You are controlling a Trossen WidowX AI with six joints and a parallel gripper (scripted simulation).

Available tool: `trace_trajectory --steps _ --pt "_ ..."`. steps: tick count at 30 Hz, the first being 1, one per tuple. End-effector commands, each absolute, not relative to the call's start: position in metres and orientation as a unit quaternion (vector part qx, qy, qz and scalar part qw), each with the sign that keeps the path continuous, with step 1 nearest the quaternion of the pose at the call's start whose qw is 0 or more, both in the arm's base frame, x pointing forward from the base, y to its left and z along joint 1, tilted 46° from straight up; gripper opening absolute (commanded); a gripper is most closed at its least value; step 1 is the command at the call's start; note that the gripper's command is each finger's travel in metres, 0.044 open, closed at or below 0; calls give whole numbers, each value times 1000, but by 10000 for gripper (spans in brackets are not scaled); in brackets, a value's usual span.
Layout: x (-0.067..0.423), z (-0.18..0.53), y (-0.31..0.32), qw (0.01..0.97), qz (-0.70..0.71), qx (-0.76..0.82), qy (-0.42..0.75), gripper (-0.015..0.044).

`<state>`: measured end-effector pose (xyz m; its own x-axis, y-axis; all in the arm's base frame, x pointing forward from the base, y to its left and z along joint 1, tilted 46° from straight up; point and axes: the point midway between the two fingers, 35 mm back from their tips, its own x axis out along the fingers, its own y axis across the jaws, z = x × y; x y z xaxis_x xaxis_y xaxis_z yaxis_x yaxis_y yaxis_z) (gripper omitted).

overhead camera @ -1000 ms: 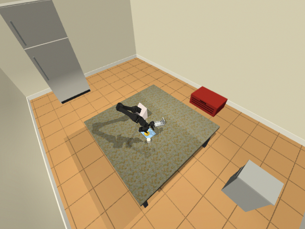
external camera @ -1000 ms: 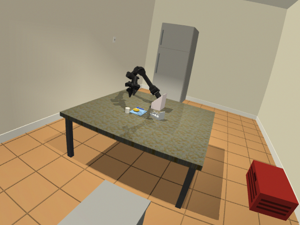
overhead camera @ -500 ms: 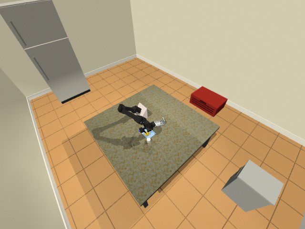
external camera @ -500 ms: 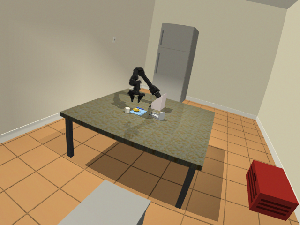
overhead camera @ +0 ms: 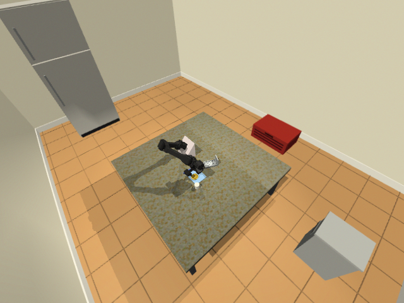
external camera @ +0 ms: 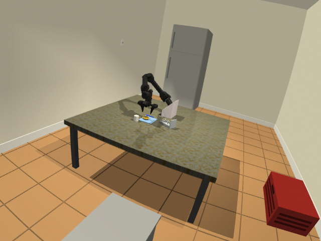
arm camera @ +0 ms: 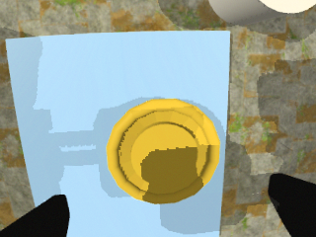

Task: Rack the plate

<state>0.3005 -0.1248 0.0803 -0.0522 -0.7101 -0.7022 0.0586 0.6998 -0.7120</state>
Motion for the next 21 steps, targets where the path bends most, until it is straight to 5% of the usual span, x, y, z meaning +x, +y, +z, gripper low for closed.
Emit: trace_trajectory --steps 1,21 --pt "298 80 -126 634 -297 -257 667 400" --pt "296 59 -148 634 -297 -256 667 400"
